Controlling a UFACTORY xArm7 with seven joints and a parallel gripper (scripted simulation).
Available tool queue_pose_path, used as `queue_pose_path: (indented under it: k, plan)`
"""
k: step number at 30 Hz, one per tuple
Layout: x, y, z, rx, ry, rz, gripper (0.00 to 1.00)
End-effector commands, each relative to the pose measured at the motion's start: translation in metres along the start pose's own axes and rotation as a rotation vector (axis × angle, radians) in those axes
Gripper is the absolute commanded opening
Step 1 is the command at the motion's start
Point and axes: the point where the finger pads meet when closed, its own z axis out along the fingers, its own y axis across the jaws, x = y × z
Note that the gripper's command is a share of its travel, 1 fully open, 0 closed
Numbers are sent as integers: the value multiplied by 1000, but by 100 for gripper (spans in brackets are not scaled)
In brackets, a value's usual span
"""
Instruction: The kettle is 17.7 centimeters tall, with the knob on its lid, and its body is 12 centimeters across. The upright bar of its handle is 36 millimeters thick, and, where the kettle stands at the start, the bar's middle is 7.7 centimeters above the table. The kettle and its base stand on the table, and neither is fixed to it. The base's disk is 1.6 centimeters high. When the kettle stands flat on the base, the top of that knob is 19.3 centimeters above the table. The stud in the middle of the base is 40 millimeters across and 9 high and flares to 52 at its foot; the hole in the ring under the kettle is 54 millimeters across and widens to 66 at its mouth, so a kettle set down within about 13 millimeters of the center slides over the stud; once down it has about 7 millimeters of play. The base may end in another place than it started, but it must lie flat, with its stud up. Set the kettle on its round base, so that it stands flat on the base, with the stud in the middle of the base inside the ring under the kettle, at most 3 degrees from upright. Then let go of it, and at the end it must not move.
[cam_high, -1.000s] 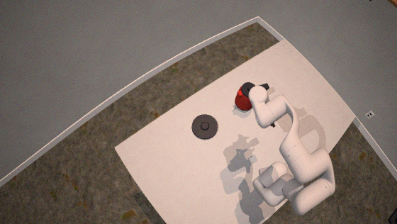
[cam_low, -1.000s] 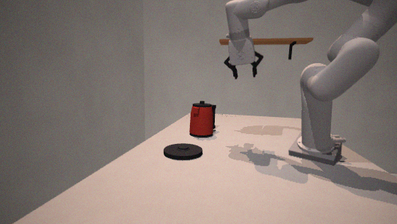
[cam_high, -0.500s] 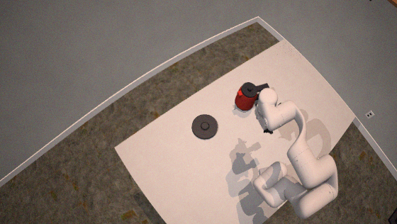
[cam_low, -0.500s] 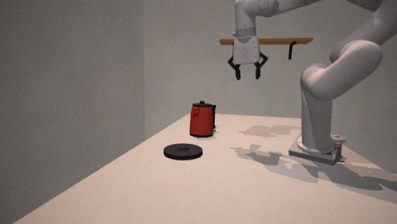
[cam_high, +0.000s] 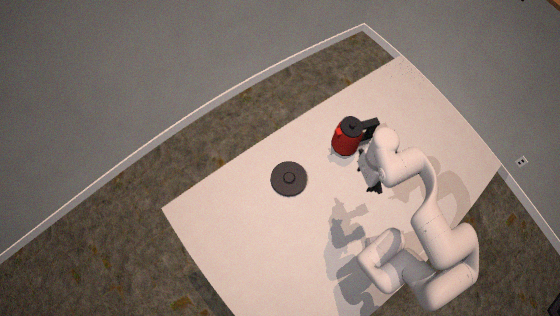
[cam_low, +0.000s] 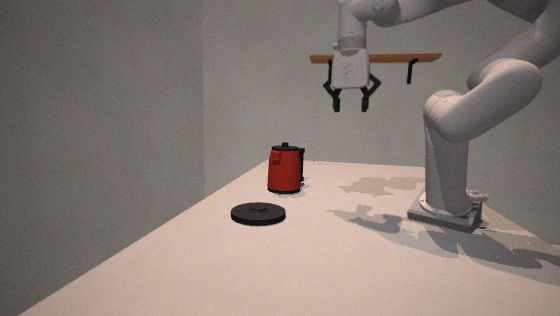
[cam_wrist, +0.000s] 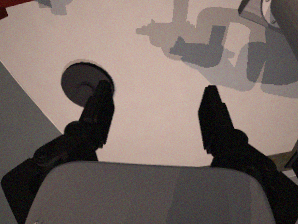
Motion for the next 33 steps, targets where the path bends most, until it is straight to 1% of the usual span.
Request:
queue_pose_path:
  k: [1,7,15,33]
  plan:
    - [-4,0,-2,10,-22,5,81]
    - [-8,1,-2,17,-49,11,81]
    - [-10,2,-3,21,-62,14,81]
    - [-10,1,-3,22,-67,15,81]
